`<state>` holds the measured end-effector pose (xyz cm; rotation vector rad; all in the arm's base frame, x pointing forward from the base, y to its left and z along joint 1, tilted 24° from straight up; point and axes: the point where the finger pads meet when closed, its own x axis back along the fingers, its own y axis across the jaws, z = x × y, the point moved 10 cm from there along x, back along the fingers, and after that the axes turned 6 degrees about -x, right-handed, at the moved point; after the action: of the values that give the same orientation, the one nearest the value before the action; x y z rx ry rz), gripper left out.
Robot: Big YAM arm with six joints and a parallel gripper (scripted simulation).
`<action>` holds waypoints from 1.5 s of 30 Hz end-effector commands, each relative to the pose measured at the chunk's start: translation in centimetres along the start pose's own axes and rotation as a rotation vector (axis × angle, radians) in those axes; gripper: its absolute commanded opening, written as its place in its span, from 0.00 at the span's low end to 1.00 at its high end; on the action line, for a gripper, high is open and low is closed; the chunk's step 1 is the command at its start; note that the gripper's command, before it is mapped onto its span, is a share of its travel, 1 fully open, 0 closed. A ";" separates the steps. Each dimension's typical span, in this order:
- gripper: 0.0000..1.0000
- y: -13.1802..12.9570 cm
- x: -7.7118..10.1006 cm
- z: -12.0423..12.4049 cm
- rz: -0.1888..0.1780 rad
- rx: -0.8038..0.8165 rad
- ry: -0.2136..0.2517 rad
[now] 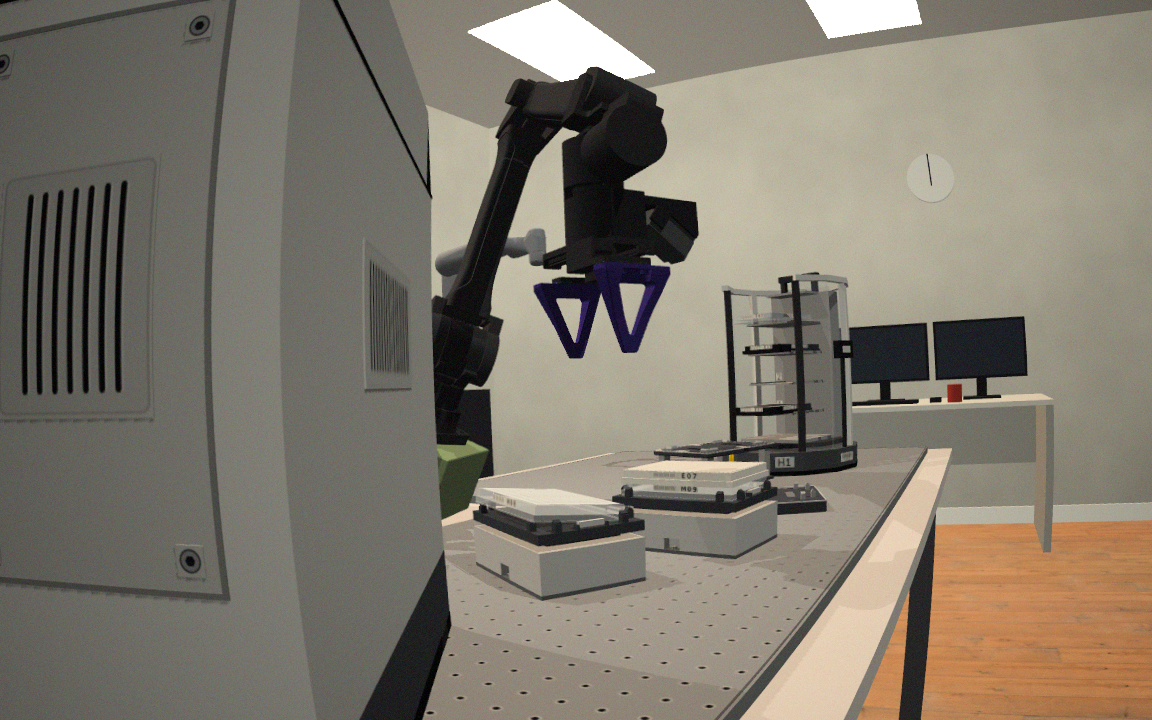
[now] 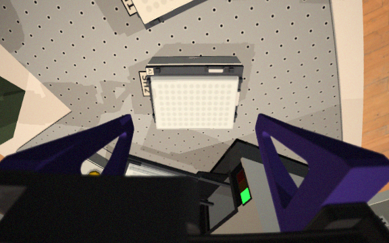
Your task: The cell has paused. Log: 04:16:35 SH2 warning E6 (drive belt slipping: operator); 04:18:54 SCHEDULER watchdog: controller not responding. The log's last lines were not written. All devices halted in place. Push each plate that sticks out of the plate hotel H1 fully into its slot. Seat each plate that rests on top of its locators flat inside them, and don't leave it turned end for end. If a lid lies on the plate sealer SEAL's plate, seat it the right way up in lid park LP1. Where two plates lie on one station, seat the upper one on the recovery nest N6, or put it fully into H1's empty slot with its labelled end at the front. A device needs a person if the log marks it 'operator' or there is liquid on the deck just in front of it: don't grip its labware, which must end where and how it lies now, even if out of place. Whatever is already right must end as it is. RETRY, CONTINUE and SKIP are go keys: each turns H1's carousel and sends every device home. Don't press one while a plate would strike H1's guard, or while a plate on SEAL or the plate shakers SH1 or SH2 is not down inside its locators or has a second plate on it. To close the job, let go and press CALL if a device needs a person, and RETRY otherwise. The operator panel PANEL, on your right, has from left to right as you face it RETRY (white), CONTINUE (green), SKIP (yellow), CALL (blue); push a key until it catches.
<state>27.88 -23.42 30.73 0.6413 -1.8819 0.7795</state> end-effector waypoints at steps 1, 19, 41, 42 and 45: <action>1.00 -1.2 3.7 -0.4 0.062 0.024 0.003; 1.00 -1.2 6.6 -0.2 0.047 0.021 0.005; 1.00 2.2 4.9 -6.8 0.020 -0.653 -0.011; 1.00 2.3 4.9 -7.2 0.021 -0.686 -0.012; 1.00 2.4 4.9 -7.5 0.022 -0.719 -0.014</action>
<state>28.57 -17.56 37.23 0.2675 -2.0001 0.1951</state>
